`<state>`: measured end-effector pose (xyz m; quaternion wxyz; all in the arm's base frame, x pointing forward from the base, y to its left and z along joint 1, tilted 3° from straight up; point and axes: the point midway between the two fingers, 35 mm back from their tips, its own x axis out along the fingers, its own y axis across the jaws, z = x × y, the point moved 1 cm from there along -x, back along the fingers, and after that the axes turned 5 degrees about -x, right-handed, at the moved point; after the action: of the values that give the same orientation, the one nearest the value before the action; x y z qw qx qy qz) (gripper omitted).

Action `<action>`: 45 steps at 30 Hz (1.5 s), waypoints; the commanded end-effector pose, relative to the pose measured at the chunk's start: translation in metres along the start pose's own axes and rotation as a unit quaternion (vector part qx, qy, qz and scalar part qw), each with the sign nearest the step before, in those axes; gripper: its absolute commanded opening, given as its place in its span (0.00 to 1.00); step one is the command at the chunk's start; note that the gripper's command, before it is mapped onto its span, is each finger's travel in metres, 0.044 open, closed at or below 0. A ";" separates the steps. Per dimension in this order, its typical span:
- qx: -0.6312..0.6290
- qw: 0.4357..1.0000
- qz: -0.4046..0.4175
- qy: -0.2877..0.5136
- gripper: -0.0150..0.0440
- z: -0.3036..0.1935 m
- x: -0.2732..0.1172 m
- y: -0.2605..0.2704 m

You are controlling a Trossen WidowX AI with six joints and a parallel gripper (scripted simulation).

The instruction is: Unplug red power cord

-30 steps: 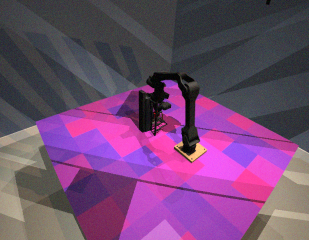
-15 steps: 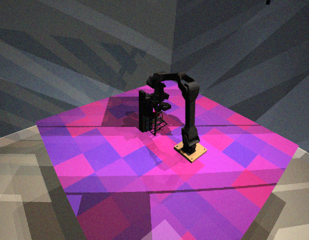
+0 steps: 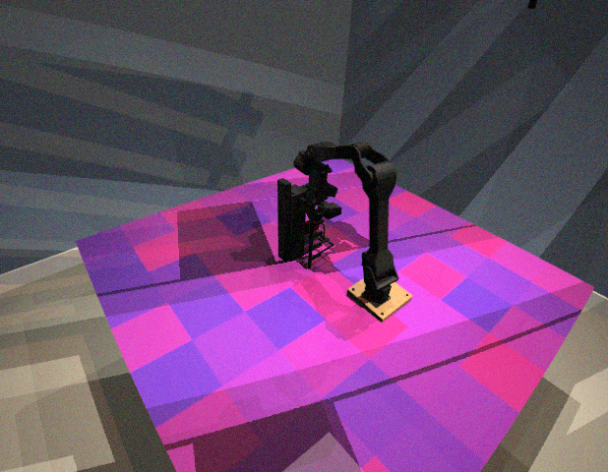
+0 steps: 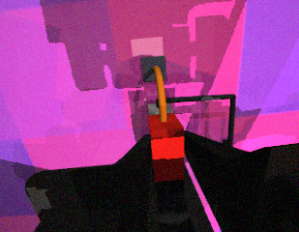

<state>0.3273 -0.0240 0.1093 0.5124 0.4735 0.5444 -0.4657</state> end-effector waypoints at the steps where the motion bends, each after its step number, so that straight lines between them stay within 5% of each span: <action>1: 0.007 1.000 -0.001 -0.013 0.25 0.019 -0.001 -0.001; 26: 0.008 1.000 -0.001 -0.014 0.25 0.058 -0.004 -0.011; 42: 0.008 1.000 -0.001 -0.013 0.97 0.049 -0.004 -0.008; 45: 0.008 1.000 -0.001 -0.014 1.00 0.076 -0.010 -0.010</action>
<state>0.3255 -0.0744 0.1127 0.5170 0.4696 0.5371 -0.4730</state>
